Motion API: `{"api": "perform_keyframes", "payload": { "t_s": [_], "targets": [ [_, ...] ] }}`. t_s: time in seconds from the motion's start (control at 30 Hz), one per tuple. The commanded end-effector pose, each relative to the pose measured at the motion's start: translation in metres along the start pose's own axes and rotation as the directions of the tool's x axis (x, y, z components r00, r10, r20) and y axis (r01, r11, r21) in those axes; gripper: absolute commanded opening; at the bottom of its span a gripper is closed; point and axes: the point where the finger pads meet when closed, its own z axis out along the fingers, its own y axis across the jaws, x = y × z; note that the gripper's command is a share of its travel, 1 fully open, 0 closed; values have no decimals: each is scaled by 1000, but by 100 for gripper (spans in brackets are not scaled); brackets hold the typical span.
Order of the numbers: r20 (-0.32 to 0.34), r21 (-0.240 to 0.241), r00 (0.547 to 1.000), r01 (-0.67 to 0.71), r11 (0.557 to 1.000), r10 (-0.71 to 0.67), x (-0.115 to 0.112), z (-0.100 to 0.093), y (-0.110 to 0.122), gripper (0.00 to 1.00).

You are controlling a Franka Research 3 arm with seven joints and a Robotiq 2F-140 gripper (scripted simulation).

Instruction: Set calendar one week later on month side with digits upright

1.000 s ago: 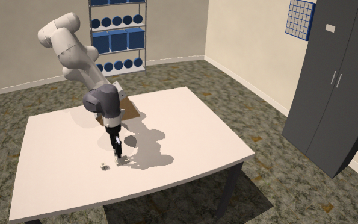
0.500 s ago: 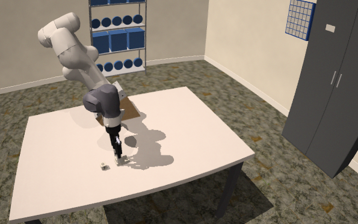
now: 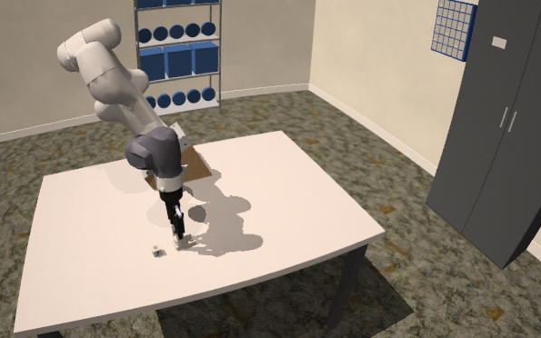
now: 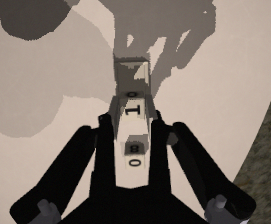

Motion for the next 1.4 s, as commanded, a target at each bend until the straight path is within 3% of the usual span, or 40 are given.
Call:
{"api": "perform_keyframes", "payload": {
  "t_s": [0.0, 0.23, 0.77, 1.37],
  "targets": [
    [0, -2, 1000, -5, 1000, 5, 0, 1, 1, 23],
    [0, -2, 1000, -5, 1000, 5, 0, 1, 1, 28],
    [0, -2, 1000, -5, 1000, 5, 0, -4, 1, 28],
    [0, -2, 1000, -5, 1000, 5, 0, -77, 1, 28]
  ]
}}
